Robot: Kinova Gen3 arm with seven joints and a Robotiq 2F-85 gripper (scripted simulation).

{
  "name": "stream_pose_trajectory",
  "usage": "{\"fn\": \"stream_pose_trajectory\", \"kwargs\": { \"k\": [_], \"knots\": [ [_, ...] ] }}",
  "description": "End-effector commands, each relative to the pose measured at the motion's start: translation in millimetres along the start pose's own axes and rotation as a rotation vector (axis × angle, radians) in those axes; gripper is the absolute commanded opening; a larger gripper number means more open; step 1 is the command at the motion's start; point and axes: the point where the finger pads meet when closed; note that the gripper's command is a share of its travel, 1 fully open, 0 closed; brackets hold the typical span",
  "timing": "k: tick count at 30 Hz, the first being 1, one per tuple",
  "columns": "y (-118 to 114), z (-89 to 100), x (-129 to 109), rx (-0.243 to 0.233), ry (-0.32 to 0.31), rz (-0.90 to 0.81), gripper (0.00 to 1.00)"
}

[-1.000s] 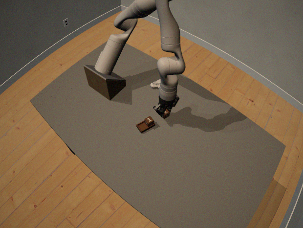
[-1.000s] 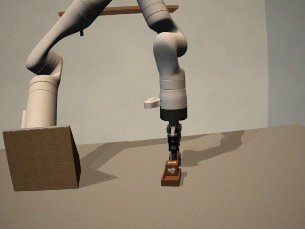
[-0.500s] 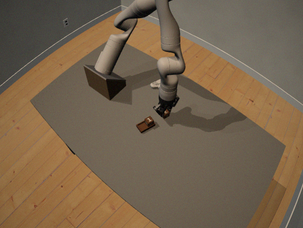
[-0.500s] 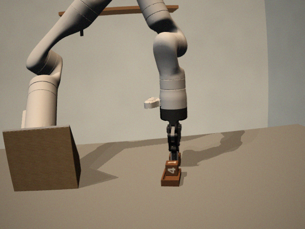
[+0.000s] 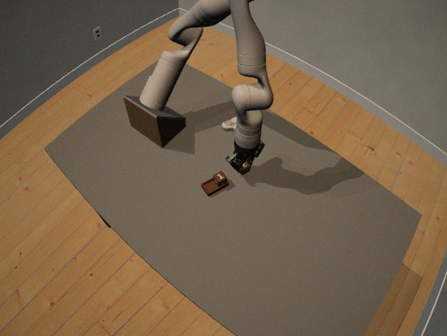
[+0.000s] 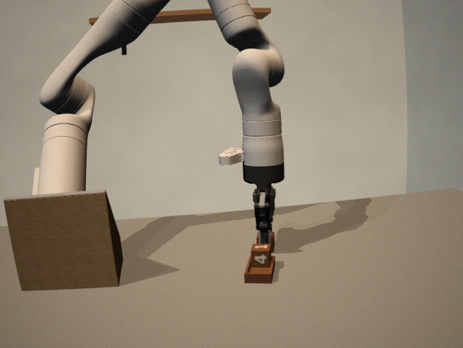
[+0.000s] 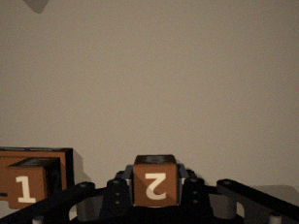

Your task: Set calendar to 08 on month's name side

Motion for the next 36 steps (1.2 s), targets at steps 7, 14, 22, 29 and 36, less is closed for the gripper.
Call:
{"fn": "stream_pose_trajectory", "kwargs": {
  "k": [7, 14, 22, 29, 36],
  "knots": [
    [0, 0.6, 0, -0.001, -0.002, 0.000, 0.36],
    [0, 0.6, 0, -0.001, -0.002, 0.000, 0.44],
    [0, 0.6, 0, -0.001, -0.002, 0.000, 0.48],
    [0, 1.4, 0, -0.001, -0.002, 0.000, 0.48],
    [0, 11.8, 0, -0.001, -0.002, 0.000, 0.48]
  ]
}}
Point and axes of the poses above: the point where the finger pads meet when closed, its own z axis back along the fingers, its own y axis across the jaws, x = y × z, and after that the axes turned 11 degrees about z, right-handed
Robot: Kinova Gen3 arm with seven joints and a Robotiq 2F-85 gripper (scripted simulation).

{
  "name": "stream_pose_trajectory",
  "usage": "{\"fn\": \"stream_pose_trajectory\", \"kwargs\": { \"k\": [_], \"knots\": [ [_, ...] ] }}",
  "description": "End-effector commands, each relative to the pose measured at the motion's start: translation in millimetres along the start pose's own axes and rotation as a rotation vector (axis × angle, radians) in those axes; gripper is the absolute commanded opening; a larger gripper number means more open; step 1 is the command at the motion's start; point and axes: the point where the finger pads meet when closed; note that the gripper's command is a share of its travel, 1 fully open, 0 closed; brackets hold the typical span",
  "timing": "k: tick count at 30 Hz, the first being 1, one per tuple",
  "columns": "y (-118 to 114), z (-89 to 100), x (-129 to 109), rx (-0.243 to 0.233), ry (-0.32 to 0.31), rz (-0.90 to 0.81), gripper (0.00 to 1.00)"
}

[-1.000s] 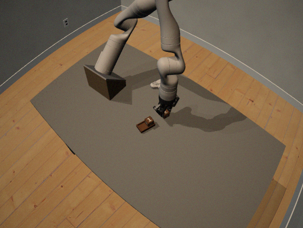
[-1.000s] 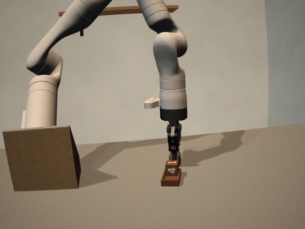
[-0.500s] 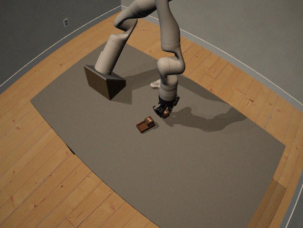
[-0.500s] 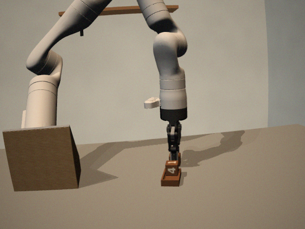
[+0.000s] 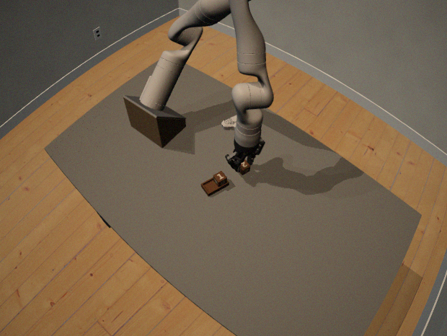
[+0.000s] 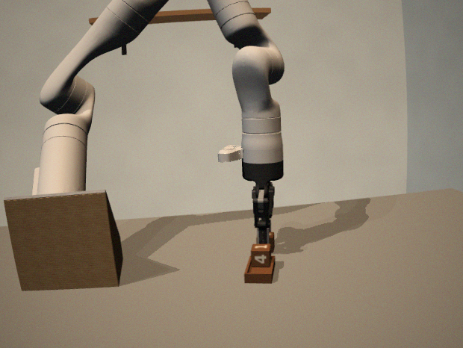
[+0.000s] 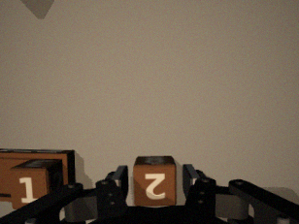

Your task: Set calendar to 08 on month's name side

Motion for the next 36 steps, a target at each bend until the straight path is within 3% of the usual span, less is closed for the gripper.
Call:
{"fn": "stream_pose_trajectory", "kwargs": {
  "k": [1, 11, 19, 24, 25, 36],
  "knots": [
    [-1, 10.8, 3, -0.004, -0.009, 0.000, 0.48],
    [-1, 62.6, 2, -0.004, -0.009, 0.000, 0.48],
    [-1, 82.7, 2, -0.004, -0.009, 0.000, 0.48],
    [-1, 85.8, 2, -0.004, -0.009, 0.000, 0.48],
    [-1, 85.8, 2, -0.004, -0.009, 0.000, 1.00],
    [-1, 85.8, 2, -0.004, -0.009, 0.000, 1.00]
  ]
}}
Point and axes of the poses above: the point where the finger pads meet when closed, its own z axis back along the fingers, its own y axis across the jaws, x = y × z, and after that the axes turned 11 degrees about z, right-handed
